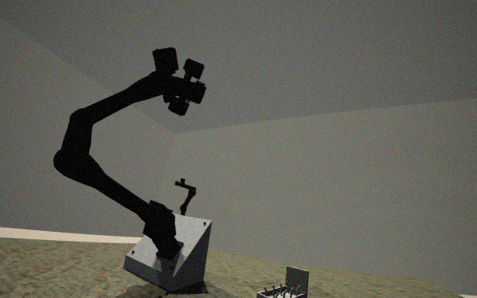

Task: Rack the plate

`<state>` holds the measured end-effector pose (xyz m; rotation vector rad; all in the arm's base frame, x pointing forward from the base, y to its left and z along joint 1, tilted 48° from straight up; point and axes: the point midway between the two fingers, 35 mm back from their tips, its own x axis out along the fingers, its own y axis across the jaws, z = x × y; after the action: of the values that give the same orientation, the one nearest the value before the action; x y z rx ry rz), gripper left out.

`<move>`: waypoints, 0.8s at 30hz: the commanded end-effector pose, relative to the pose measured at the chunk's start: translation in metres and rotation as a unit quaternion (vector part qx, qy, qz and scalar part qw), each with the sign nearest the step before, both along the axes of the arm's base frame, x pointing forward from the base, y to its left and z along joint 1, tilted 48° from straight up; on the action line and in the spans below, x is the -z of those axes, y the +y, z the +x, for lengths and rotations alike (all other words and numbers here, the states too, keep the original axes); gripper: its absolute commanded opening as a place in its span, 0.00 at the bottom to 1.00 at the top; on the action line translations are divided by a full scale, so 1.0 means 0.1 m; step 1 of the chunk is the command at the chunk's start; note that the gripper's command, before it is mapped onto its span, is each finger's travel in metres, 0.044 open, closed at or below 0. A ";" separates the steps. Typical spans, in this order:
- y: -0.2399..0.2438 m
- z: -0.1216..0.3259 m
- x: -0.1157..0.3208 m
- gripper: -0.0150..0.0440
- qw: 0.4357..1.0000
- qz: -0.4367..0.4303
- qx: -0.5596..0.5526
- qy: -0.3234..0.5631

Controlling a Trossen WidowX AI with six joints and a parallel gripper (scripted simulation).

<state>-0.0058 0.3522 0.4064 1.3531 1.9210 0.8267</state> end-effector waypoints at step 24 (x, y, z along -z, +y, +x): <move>-0.03 1.71 1.12 0.93 0.941 -0.189 0.210 -0.186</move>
<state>0.1446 0.3552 0.3110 1.2478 1.4010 0.4966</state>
